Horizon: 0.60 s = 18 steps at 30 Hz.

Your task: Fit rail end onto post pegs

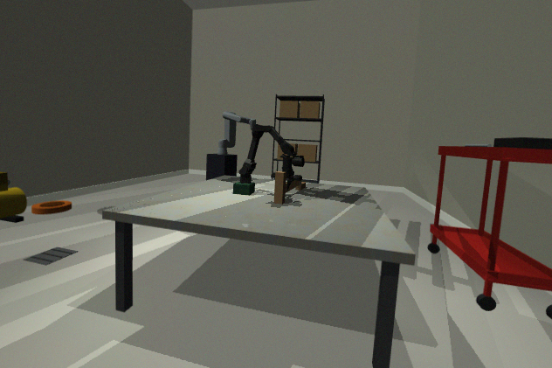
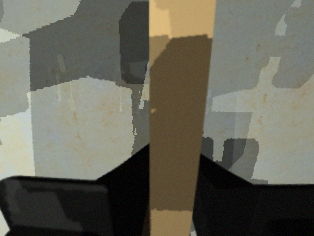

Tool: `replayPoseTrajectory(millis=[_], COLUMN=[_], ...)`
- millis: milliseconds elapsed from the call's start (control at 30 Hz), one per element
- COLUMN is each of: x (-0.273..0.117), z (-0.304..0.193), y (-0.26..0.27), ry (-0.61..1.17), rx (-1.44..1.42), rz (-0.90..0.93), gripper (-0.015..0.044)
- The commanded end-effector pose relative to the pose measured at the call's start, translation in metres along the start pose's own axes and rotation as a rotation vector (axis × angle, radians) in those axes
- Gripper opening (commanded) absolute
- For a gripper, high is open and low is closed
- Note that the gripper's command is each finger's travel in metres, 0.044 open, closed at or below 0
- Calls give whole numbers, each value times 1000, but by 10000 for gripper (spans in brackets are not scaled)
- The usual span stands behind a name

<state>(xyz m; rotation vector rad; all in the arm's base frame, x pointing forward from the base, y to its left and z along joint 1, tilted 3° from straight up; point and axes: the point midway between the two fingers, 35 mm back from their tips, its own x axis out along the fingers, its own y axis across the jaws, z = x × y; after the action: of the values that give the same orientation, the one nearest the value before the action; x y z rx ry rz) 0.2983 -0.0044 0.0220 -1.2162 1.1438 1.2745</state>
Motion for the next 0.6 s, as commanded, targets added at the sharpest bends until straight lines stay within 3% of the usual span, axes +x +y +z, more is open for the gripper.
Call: replayPoseTrajectory(millis=[0,567], x=[1,0], z=[1,-1], y=[0,0], ry=[-2,-2], rx=[2,2], rz=[-1,-1], gripper=[0,0])
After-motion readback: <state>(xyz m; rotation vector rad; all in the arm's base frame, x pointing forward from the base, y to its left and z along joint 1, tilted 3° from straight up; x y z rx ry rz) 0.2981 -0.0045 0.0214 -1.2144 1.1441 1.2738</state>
